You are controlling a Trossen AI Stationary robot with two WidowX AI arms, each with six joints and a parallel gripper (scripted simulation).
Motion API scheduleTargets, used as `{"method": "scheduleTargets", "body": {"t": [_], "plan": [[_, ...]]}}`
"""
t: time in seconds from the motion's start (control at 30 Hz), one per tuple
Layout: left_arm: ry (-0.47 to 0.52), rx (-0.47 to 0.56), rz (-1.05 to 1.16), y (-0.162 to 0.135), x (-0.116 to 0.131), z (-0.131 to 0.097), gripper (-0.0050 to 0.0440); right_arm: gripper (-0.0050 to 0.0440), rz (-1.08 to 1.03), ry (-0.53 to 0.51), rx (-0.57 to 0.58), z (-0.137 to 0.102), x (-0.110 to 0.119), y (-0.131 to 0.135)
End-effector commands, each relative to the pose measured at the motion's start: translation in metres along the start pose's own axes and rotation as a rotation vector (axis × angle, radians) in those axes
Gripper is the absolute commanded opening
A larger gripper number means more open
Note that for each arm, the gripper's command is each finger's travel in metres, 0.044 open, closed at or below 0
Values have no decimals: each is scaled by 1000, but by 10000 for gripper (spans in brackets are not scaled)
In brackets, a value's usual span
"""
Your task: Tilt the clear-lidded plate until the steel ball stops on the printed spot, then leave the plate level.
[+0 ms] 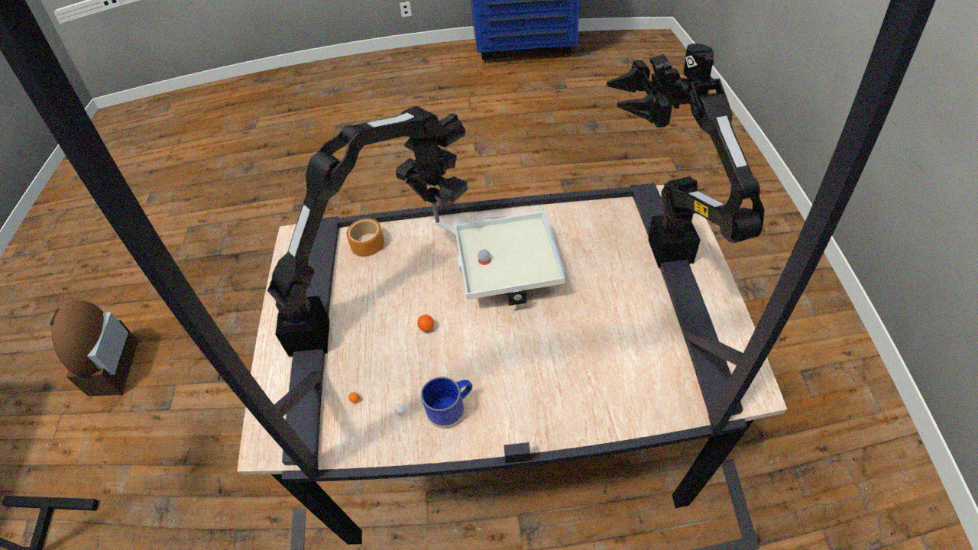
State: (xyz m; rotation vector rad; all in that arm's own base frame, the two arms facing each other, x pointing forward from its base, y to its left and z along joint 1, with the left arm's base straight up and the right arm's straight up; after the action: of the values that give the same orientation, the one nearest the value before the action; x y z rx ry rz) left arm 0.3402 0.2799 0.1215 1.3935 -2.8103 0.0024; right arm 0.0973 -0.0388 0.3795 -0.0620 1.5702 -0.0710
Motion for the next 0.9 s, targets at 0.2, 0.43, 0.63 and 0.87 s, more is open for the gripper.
{"method": "scheduleTargets", "body": {"t": [0.2,0.43,0.63,0.87], "plan": [[-66,13,-4,0,-4,-24,270,400,-3,0,2,0,-1,-2],[-66,13,-4,0,-3,-24,270,400,-3,0,2,0,-1,-2],[-67,14,-4,0,-3,-26,270,400,-3,0,2,0,-1,-2],[-67,14,-4,0,-3,-29,270,400,-3,0,2,0,-1,-2]]}}
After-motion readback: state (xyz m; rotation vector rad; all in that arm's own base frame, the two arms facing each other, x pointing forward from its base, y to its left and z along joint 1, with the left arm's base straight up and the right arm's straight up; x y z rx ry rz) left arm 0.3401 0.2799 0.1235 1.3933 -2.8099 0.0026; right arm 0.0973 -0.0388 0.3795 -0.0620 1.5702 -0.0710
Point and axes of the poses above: on each arm, the point midway between the two fingers, 35 mm back from their tips, its own z axis out along the fingers, its own y axis across the jaws, x = y × z, the point moved 6 cm from there along -z, back along the fingers, and after that the axes turned 5 degrees about -z, right-handed, at the moved point
